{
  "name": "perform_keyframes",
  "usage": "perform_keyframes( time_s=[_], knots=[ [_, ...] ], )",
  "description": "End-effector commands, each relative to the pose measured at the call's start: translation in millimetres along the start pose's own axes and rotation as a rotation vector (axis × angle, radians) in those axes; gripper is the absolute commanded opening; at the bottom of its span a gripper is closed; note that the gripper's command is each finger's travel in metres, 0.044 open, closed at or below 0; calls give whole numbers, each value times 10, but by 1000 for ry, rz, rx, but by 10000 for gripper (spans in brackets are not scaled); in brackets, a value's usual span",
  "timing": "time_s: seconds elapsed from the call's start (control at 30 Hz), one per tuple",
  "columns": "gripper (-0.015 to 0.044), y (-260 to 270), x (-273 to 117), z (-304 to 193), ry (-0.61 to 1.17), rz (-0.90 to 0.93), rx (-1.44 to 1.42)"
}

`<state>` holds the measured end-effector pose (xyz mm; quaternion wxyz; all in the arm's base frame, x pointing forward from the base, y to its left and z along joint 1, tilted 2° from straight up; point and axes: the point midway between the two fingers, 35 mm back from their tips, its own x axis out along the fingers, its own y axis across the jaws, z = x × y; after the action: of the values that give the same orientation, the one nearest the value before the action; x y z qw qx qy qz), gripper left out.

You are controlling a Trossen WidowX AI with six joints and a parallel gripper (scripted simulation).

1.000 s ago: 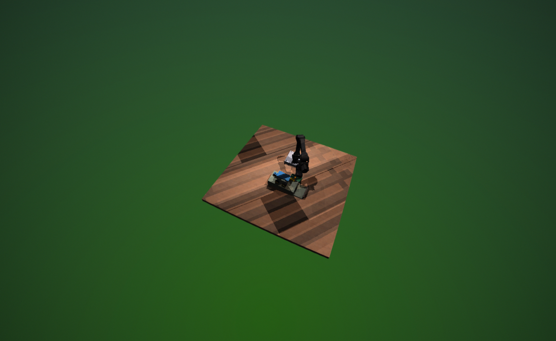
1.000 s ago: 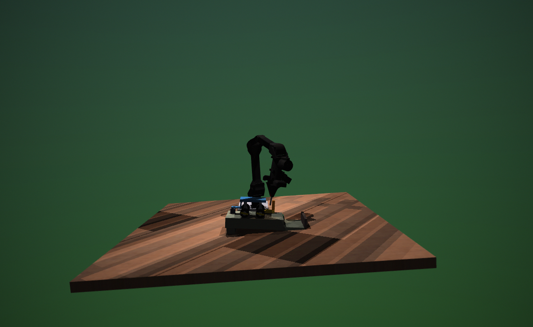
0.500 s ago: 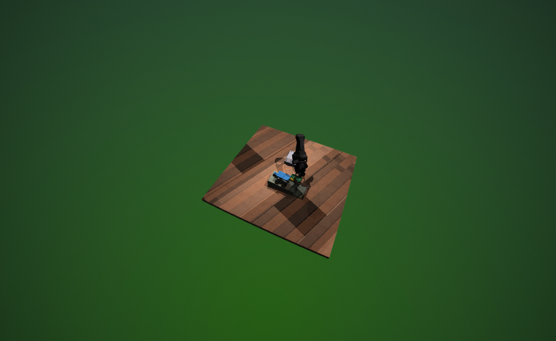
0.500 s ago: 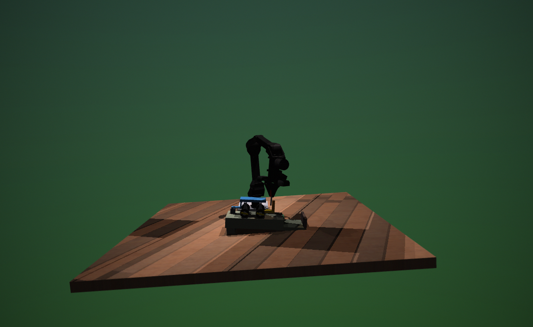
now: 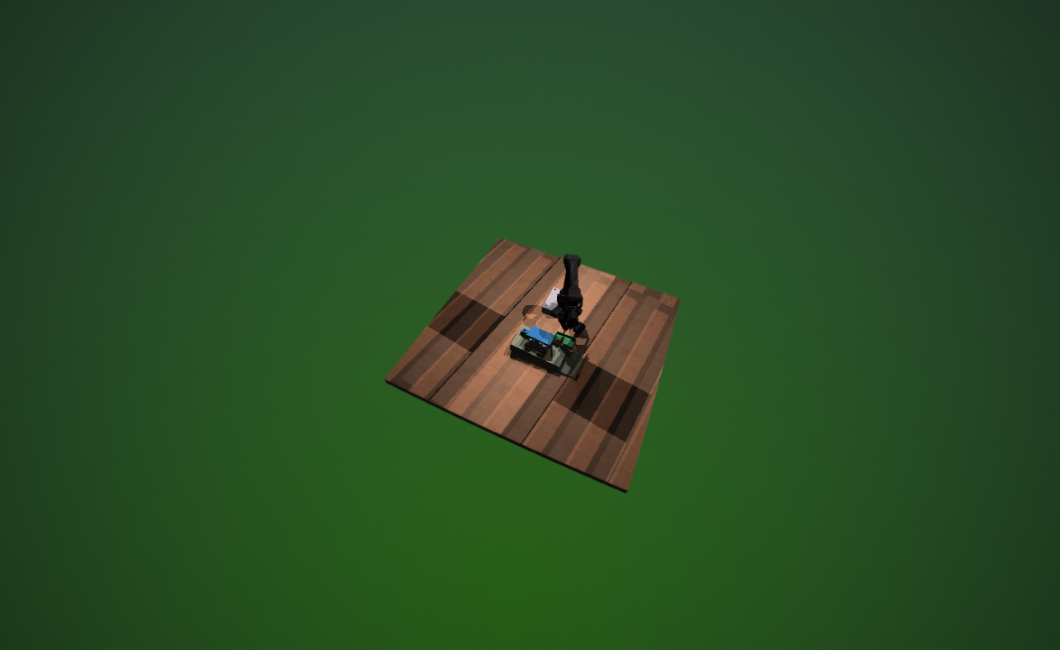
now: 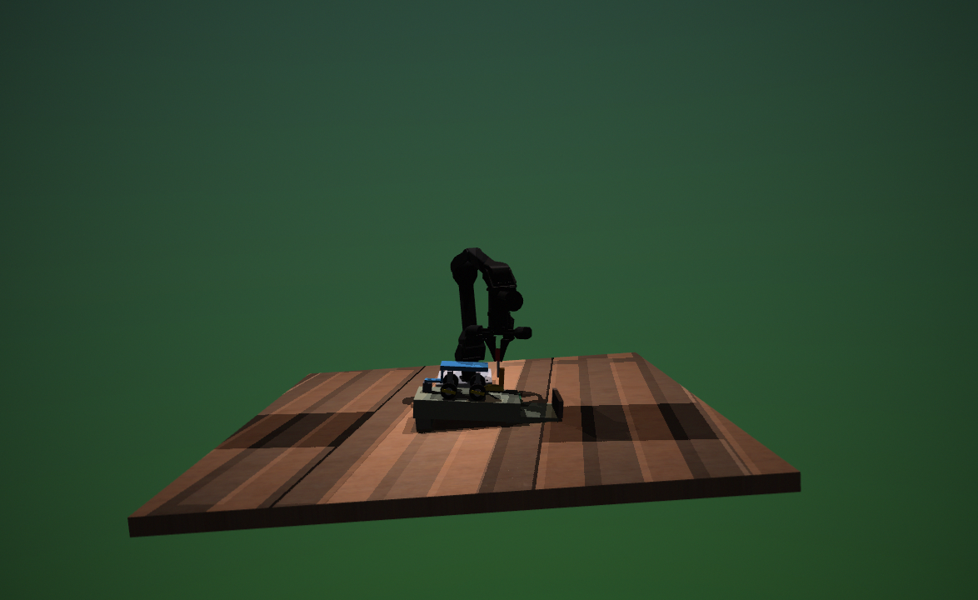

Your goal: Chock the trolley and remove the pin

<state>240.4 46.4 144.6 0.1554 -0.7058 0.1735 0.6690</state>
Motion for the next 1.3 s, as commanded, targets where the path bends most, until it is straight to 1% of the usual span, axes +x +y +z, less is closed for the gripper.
perform_keyframes(
  time_s=[0.0, 0.17, 0.43, 0.77, 0.97, 1.27],
  knots=[
    [0, 3, -22, 0, -1, -34, -137],
    [0, 9, -25, -5, -3, -58, -271],
    [0, 10, -22, -1, -3, -59, -277],
    [0, 72, 164, 244, -8, -60, -294],
    [0, 75, 181, 262, -9, -64, -295],
    [0, 3, 408, 277, -35, -214, -295]
  ],
)
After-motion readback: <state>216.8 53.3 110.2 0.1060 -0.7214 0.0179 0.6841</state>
